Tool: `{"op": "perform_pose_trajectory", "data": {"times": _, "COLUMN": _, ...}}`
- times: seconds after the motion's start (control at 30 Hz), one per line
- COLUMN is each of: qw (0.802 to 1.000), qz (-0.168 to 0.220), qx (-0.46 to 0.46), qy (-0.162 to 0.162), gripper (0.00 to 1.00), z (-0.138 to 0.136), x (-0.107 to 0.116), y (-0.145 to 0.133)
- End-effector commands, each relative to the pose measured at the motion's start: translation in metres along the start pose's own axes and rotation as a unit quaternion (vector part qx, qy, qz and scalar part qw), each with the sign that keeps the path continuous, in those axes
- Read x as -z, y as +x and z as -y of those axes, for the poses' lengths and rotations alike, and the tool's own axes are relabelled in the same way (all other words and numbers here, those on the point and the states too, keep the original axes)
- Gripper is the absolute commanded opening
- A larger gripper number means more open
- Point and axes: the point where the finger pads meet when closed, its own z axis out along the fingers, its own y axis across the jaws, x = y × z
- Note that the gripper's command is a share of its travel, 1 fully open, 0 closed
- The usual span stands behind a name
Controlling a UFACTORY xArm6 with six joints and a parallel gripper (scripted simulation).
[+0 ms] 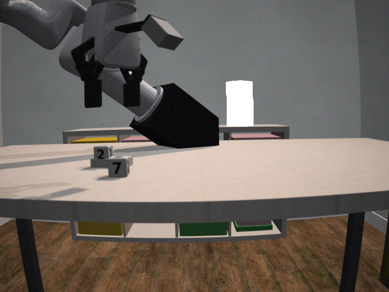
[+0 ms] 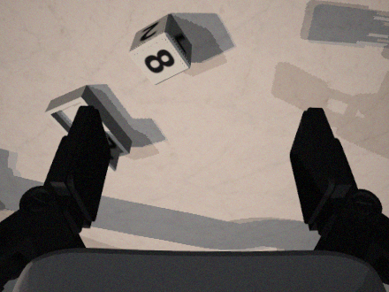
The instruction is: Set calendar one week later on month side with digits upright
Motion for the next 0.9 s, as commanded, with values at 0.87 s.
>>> {"op": "perform_pose_trajectory", "data": {"times": 0.87, "qw": 0.886, "qz": -0.002, "qx": -0.464, "qy": -0.004, "gripper": 1.0, "z": -0.013, "x": 0.003, "y": 0.008}}
